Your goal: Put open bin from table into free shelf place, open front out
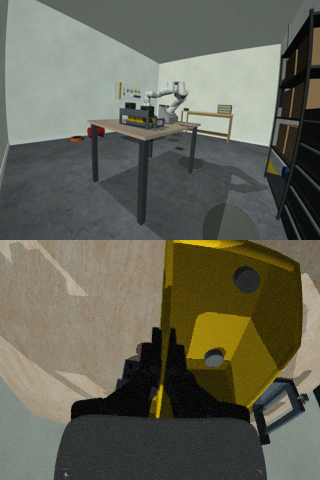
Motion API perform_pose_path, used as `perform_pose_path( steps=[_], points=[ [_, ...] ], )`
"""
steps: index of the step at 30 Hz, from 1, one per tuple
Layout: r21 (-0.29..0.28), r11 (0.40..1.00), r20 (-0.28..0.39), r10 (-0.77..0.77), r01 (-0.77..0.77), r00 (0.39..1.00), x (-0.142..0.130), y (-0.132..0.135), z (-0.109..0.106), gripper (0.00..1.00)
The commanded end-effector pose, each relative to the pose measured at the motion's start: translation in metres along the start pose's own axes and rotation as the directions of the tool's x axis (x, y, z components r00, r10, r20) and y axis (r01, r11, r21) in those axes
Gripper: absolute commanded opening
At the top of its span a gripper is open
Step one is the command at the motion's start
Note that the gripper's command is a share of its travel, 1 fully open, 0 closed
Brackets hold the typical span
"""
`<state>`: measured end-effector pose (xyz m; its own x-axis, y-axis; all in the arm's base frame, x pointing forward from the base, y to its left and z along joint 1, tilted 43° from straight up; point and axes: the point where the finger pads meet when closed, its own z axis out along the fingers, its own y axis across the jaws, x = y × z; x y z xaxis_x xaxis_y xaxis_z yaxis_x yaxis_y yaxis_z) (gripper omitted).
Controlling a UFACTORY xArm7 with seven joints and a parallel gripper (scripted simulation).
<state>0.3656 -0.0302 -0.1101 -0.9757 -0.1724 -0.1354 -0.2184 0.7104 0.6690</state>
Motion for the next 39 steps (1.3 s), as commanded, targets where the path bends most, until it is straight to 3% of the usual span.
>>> perform_pose_path(
  steps=[1,23,28,39],
  points=[
    [0.004,1.0,0.003,0.0,0.0,1.0,-0.001,-0.001,-0.002,0.0],
    [0.004,1.0,0.003,0.0,0.0,1.0,-0.001,-0.001,0.0,0.0],
    [0.003,0.992,0.004,0.127,-0.127,0.992,-0.002,0.014,0.0,0.0],
    [0.003,0.992,0.004,0.127,-0.127,0.992,-0.002,0.014,0.0,0.0]
  ],
)
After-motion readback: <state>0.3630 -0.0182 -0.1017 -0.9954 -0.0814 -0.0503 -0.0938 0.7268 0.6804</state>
